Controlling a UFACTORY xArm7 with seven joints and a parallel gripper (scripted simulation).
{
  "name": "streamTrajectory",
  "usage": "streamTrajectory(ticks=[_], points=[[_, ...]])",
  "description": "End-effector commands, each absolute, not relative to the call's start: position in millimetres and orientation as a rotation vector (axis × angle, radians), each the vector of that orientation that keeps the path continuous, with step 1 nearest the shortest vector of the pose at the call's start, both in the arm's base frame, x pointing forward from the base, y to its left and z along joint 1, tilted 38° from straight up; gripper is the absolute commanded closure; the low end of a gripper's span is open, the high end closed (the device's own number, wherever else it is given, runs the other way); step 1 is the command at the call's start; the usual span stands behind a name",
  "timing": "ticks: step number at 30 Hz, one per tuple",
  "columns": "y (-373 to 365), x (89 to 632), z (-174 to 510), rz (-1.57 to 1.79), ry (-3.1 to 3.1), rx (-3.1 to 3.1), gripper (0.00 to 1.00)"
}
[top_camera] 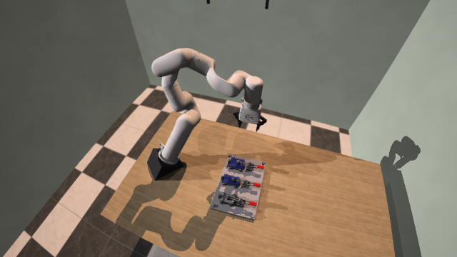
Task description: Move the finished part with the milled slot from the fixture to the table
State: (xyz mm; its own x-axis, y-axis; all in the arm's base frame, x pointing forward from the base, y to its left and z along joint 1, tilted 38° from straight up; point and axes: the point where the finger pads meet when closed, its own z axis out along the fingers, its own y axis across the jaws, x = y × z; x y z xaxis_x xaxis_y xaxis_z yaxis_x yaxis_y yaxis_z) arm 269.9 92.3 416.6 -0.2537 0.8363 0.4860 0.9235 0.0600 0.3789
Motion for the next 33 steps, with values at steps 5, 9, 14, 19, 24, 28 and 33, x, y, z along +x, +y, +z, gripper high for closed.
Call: streamTrajectory(ticks=[5, 9, 14, 19, 24, 28, 33], points=[[91.8, 270.2, 418.2, -0.965, -2.183, -1.829, 0.0], [91.8, 270.2, 418.2, -0.965, -2.183, -1.829, 0.0], [91.8, 270.2, 418.2, -0.965, -2.183, -1.829, 0.0], [85.8, 277.3, 414.0, -0.951, -2.122, -1.868, 0.0], [61.4, 302.2, 396.6, -0.899, -1.892, -2.005, 0.0], [43.3, 317.0, 383.6, -0.863, -1.737, -2.088, 0.0], [19.8, 332.6, 366.6, -0.819, -1.549, -2.178, 0.0]])
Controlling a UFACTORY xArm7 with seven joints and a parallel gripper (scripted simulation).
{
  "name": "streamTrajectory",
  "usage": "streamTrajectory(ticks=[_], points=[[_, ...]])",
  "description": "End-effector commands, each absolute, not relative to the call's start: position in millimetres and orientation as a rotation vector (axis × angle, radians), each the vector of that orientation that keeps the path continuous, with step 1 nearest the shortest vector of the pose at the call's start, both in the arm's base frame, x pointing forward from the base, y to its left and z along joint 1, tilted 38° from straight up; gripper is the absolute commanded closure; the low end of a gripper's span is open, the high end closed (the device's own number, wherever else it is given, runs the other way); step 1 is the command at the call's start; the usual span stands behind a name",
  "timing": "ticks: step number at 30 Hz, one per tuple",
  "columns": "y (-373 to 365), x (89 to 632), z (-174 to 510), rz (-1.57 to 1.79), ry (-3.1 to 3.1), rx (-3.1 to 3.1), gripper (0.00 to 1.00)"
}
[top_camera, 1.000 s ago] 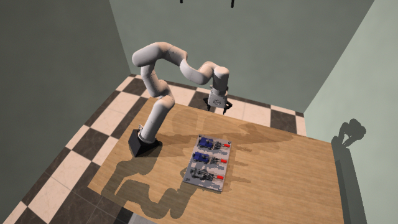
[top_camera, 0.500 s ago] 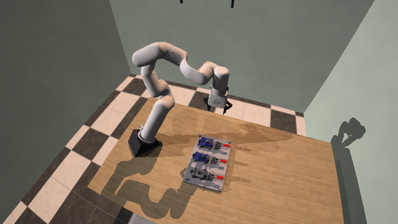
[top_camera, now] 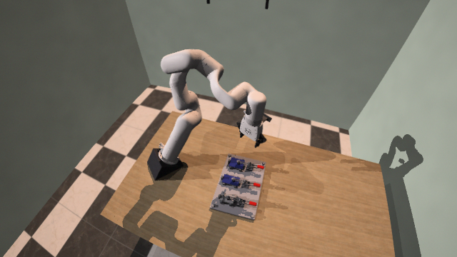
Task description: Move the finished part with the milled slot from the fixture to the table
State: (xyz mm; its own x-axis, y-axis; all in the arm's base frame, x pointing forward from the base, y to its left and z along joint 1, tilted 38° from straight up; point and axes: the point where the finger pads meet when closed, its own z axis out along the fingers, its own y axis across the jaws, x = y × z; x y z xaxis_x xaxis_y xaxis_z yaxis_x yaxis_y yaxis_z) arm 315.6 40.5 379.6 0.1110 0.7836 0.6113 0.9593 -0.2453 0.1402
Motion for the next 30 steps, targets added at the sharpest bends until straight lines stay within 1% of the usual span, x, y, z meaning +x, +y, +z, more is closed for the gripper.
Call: streamTrajectory(ticks=[1, 16, 19, 20, 30], points=[[19.8, 332.6, 366.6, -0.819, -1.549, -2.178, 0.0], [-62.9, 362.4, 305.7, -0.672, -0.953, -2.397, 0.0], [-68.7, 363.2, 301.4, -0.662, -0.914, -2.408, 0.0], [-86.1, 364.9, 288.5, -0.633, -0.797, -2.439, 0.0], [-143.1, 361.2, 245.8, -0.535, -0.421, -2.513, 0.0]])
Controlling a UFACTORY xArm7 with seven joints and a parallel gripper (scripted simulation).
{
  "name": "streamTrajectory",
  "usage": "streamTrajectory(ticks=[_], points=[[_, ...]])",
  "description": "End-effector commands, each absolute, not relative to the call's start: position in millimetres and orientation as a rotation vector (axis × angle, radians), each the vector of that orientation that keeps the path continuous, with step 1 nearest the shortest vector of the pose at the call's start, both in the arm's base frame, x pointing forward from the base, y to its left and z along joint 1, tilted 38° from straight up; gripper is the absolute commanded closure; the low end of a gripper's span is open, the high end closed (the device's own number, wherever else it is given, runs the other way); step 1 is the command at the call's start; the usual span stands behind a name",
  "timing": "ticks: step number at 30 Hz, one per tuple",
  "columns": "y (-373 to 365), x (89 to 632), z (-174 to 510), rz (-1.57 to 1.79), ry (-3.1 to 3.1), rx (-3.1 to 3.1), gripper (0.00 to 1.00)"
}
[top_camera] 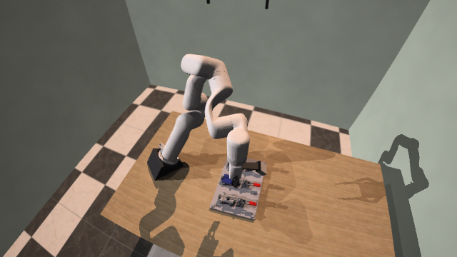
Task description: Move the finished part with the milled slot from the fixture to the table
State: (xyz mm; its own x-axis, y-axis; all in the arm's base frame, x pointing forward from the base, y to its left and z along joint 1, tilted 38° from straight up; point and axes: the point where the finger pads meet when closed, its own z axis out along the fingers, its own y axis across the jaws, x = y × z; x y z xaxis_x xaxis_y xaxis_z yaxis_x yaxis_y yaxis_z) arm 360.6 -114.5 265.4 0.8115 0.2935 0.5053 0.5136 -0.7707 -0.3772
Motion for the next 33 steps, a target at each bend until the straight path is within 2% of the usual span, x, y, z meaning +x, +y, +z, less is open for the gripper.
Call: streamTrajectory(ticks=[1, 13, 14, 33], points=[[-149.3, 360.0, 241.2, -0.524, -0.381, -2.519, 0.0], [-163.1, 356.6, 230.8, -0.5, -0.29, -2.531, 0.0], [-163.1, 356.6, 230.8, -0.5, -0.29, -2.531, 1.0], [-163.1, 356.6, 230.8, -0.5, -0.29, -2.531, 1.0]])
